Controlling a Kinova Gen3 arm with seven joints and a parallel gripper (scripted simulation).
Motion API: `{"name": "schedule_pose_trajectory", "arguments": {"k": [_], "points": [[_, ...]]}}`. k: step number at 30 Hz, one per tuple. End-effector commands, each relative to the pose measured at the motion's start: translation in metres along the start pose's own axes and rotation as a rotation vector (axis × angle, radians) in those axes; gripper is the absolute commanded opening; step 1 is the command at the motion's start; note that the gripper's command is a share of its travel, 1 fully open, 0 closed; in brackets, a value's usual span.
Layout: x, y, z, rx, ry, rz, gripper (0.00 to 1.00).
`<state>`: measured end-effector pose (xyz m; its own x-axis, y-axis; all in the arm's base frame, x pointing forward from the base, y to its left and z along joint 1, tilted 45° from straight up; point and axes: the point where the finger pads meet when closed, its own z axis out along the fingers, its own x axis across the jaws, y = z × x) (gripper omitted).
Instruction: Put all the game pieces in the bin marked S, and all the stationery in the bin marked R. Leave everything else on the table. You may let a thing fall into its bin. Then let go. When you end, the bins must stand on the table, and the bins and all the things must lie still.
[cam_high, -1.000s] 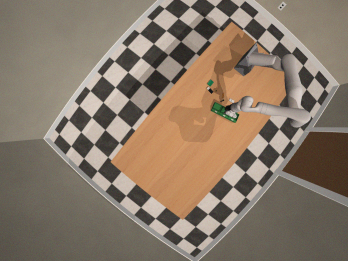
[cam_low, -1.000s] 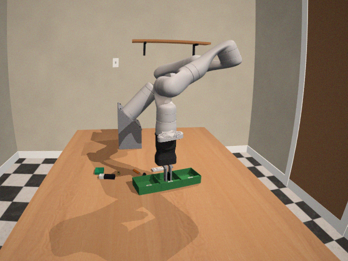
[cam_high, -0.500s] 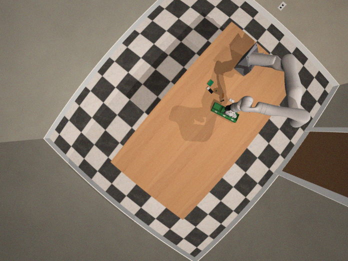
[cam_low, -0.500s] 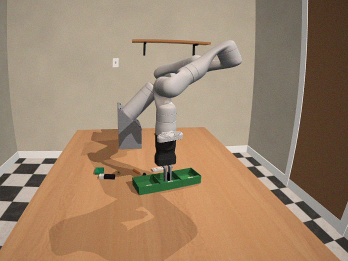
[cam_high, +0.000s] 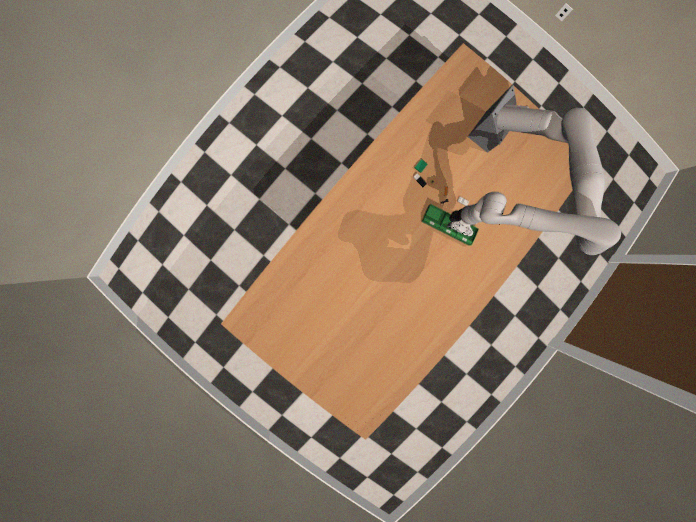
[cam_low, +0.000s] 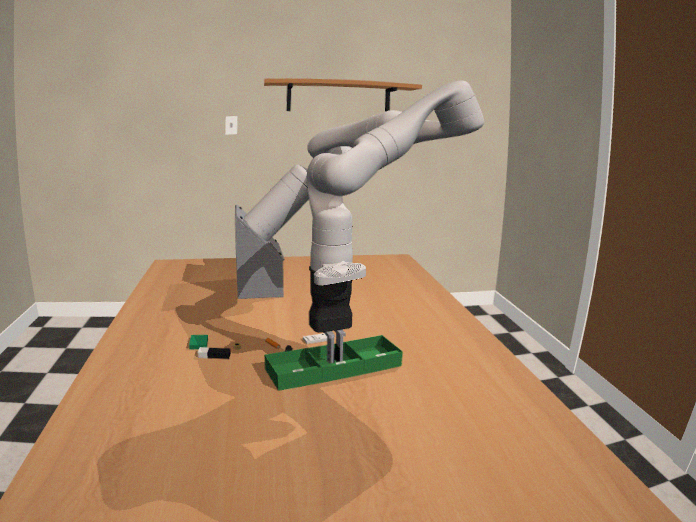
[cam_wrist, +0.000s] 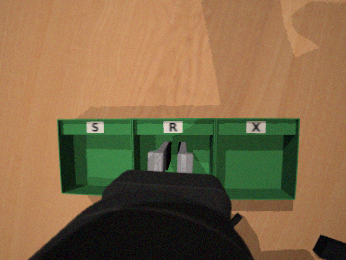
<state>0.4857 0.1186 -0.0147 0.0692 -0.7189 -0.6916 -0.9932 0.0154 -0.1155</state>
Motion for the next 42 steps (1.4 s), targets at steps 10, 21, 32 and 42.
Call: {"name": "schedule_pose_trajectory", "arguments": {"k": [10, 21, 32, 42], "points": [[0.0, -0.001, -0.001, 0.002, 0.001, 0.0, 0.31], [0.0, -0.001, -0.008, 0.002, 0.001, 0.0, 0.31], [0.0, -0.001, -0.02, 0.002, 0.001, 0.0, 0.31], [0.0, -0.001, -0.038, 0.002, 0.001, 0.0, 0.31]]}}
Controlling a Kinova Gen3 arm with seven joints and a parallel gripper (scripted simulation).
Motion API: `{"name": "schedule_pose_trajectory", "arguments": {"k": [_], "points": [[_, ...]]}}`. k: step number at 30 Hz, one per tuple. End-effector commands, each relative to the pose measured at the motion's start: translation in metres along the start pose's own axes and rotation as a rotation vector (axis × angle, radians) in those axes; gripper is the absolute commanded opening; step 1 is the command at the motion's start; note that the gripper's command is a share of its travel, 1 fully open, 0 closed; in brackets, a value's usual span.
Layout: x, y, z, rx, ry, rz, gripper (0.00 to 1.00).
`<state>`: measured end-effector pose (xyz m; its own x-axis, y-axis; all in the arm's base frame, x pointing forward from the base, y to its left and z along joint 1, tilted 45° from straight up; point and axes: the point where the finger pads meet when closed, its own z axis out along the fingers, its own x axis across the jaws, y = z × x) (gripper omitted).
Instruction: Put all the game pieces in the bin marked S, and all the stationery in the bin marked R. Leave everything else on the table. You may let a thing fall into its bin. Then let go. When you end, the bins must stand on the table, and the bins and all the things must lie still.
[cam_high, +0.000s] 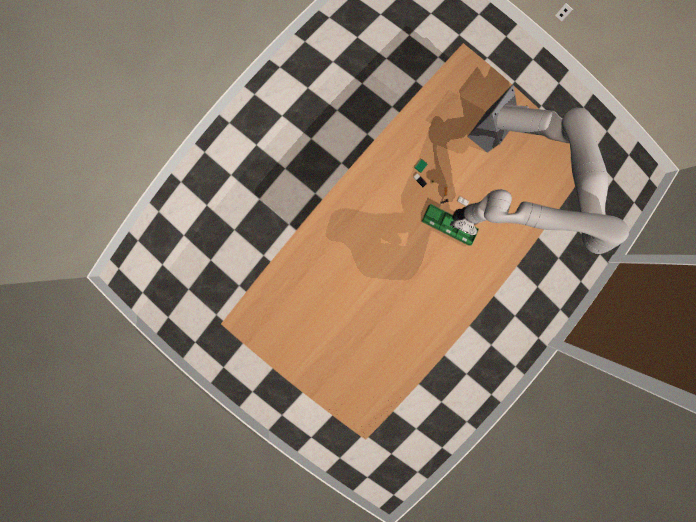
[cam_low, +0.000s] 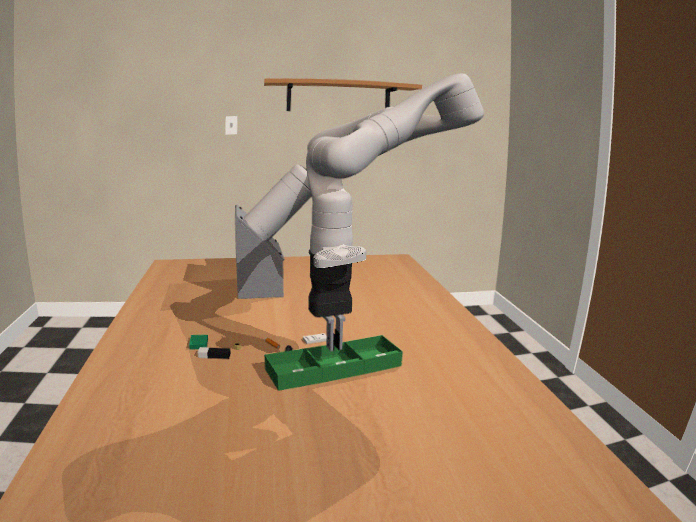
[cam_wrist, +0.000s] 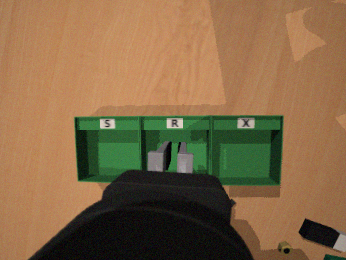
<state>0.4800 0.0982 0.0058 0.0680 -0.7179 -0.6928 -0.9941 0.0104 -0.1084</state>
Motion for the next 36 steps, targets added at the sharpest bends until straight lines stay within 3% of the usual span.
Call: {"name": "schedule_pose_trajectory", "arguments": {"k": [1, 8, 27, 36], "points": [[0.0, -0.003, -0.013, 0.01, 0.002, -0.001, 0.31], [0.0, -0.003, -0.017, 0.01, 0.002, -0.001, 0.31], [-0.084, 0.0, -0.017, 0.01, 0.002, -0.001, 0.31], [-0.084, 0.0, -0.017, 0.01, 0.002, -0.001, 0.31]]}}
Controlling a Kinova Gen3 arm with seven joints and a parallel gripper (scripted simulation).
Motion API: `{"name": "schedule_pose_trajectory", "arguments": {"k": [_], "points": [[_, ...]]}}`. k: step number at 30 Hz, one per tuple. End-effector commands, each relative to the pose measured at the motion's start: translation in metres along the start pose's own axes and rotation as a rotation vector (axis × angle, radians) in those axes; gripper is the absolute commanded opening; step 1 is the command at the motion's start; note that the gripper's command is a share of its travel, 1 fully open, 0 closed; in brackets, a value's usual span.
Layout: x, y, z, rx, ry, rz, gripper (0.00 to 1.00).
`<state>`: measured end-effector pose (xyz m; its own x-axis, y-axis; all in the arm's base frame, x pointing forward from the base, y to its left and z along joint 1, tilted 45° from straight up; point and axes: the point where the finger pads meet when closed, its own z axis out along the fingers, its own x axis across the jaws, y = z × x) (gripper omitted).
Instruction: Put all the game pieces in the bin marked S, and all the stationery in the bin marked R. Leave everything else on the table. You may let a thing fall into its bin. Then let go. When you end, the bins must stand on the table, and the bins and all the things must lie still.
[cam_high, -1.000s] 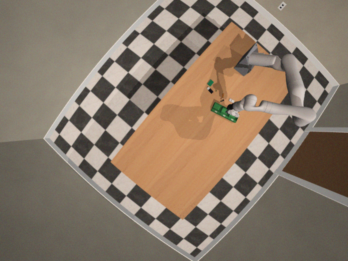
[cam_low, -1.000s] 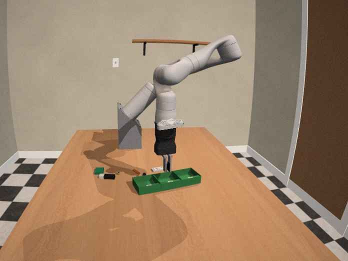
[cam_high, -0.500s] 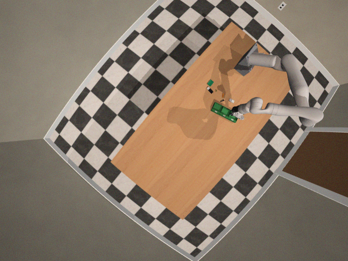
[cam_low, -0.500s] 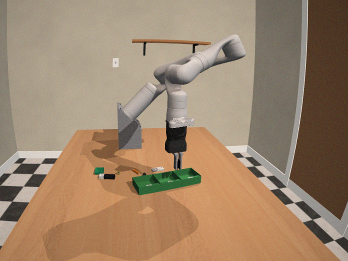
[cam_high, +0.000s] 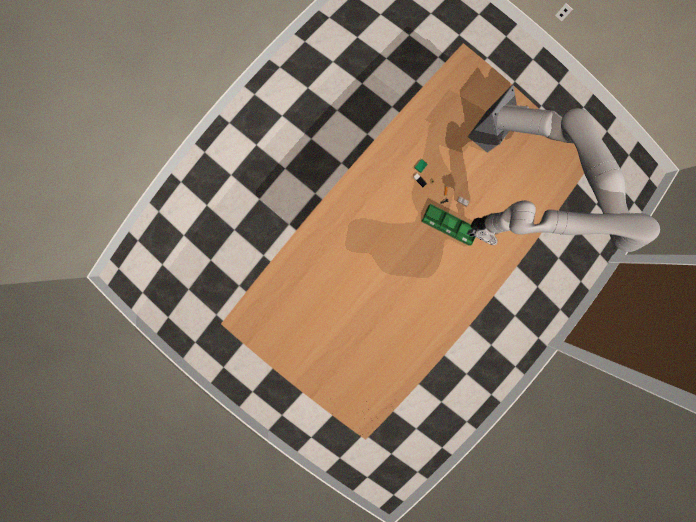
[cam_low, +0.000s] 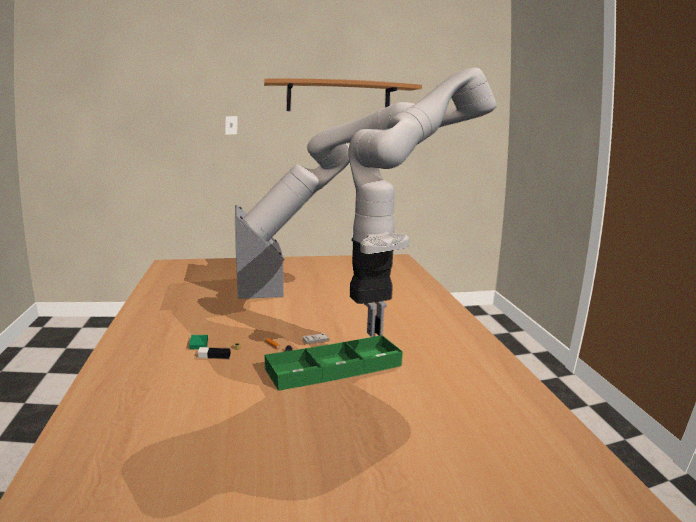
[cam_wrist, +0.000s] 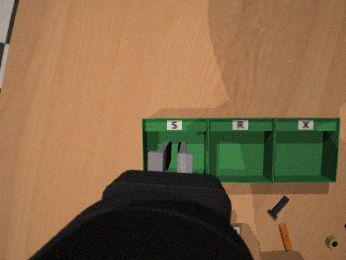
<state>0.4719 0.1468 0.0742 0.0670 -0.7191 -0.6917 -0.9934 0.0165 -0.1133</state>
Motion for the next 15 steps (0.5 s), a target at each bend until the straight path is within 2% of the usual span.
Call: {"name": "schedule_pose_trajectory", "arguments": {"k": [1, 15], "points": [[-0.001, -0.001, -0.001, 0.003, 0.0, -0.002, 0.31], [-0.001, -0.001, 0.036, 0.003, 0.0, -0.002, 0.31]]}}
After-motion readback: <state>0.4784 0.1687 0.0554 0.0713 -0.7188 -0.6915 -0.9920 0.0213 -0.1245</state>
